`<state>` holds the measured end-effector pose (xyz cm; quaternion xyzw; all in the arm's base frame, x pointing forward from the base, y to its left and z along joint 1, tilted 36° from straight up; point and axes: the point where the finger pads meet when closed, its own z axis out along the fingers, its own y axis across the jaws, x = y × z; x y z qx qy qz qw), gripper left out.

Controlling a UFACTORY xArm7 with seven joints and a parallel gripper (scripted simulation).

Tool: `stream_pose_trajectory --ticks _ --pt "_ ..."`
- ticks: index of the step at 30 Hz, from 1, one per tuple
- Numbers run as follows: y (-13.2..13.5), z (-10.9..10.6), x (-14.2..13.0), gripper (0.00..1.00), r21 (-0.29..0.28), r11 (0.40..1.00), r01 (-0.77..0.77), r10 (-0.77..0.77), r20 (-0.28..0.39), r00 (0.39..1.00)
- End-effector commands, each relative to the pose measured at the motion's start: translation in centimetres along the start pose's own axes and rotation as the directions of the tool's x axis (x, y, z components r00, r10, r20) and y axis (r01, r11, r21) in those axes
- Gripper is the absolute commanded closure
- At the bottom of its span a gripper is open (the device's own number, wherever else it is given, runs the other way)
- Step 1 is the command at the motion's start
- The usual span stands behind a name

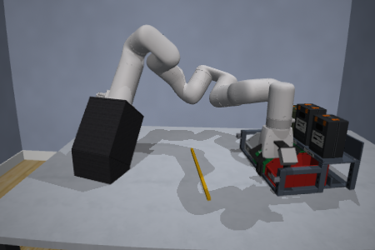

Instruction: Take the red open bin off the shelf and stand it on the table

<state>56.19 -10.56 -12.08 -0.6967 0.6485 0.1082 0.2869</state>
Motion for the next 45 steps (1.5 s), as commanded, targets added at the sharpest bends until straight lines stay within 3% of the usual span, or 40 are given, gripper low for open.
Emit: stream_pose_trajectory --ticks 1,19,20,45 --pt "-0.09 -0.22 0.09 0.00 0.003 1.000 0.000 0.000 -0.003 1.000" --pt "-0.09 -0.28 0.09 0.00 0.003 1.000 0.000 0.000 -0.003 1.000" --pt "-0.09 -0.28 0.09 1.00 0.003 1.000 0.000 0.000 -0.003 1.000" --pt "-0.09 -0.28 0.09 1.00 0.003 1.000 0.000 0.000 -0.003 1.000"
